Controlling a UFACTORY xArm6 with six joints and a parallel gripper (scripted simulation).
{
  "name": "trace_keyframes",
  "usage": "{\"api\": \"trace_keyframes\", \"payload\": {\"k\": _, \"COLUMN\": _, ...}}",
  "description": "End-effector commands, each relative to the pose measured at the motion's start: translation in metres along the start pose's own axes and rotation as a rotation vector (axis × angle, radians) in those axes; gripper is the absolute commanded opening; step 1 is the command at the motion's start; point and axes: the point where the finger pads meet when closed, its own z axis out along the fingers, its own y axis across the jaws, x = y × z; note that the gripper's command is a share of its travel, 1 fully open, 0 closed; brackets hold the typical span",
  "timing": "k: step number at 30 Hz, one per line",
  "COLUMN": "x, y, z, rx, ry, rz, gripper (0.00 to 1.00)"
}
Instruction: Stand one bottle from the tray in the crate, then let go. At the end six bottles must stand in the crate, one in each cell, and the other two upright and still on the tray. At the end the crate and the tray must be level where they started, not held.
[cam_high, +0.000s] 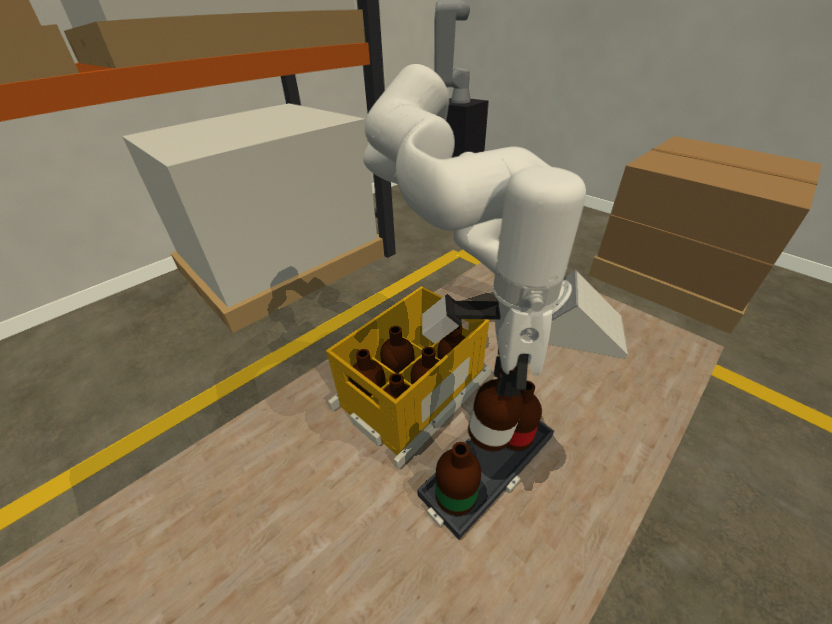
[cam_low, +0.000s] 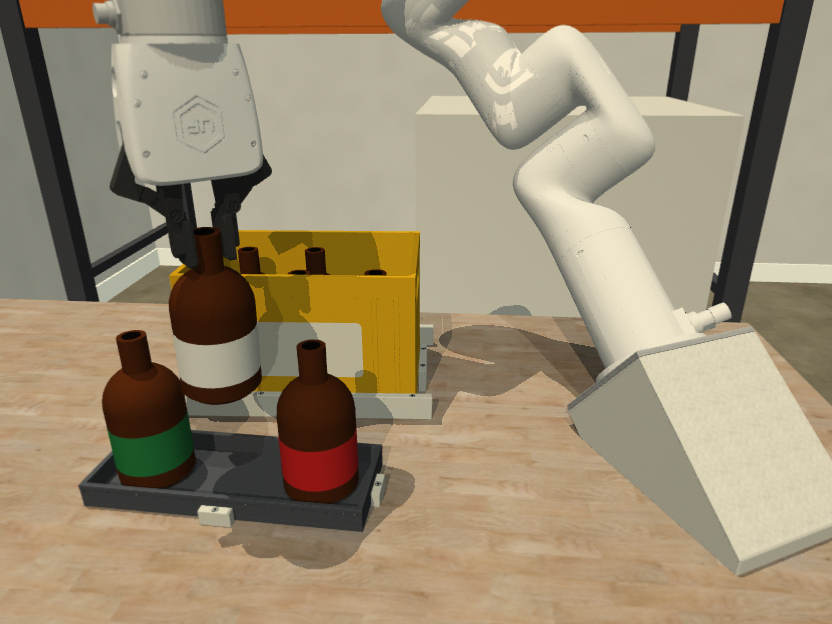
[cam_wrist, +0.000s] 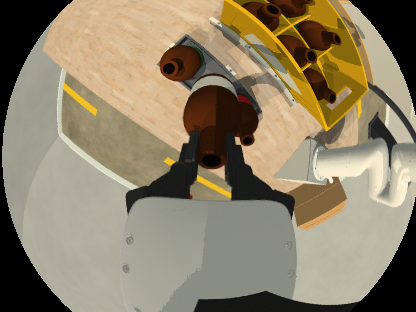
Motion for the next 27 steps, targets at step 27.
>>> {"api": "trace_keyframes", "payload": {"k": 27, "x": 0.0, "y": -0.001, "z": -0.018, "rx": 0.003, "ry": -0.001, "rz": 0.001, "gripper": 0.0}}
